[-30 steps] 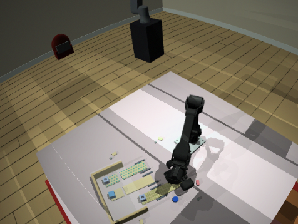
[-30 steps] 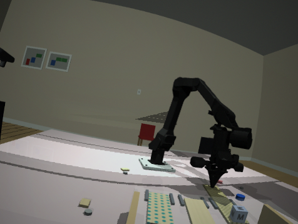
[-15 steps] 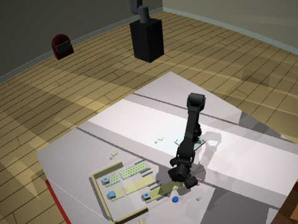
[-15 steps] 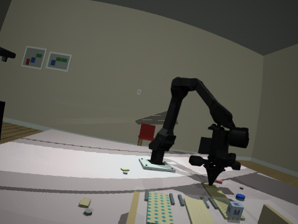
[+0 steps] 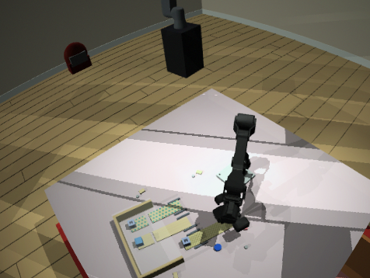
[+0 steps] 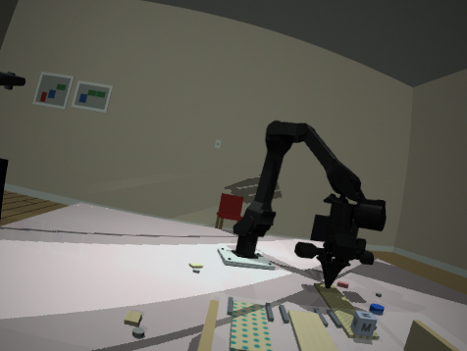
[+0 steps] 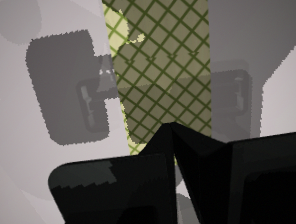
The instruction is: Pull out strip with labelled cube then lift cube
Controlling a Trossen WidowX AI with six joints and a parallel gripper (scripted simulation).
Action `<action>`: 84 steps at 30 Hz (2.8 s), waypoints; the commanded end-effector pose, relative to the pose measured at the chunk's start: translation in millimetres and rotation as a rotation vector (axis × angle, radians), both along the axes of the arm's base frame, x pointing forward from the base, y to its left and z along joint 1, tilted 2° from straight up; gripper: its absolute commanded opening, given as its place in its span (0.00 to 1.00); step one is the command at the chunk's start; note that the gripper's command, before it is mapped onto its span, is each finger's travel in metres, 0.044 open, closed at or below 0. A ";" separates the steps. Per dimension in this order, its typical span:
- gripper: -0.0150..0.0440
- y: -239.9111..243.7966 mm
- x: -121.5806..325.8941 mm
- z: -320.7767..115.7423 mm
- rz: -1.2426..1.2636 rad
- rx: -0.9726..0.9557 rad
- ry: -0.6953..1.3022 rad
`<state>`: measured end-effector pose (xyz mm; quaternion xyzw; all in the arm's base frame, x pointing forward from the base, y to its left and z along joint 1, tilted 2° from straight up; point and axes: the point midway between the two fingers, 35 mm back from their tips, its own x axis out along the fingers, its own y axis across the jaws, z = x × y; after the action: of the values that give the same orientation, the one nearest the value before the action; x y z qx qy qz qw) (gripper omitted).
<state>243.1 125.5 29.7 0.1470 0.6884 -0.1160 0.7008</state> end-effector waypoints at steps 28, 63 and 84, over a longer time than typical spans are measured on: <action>1.00 -25.3 74.0 50.9 -0.117 -0.007 0.026; 1.00 -79.5 199.4 64.6 -0.117 -0.011 0.016; 0.68 -79.4 201.7 34.7 -0.117 -0.011 0.015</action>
<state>445.3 46.6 70.2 0.1859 0.6820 -0.1623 0.6884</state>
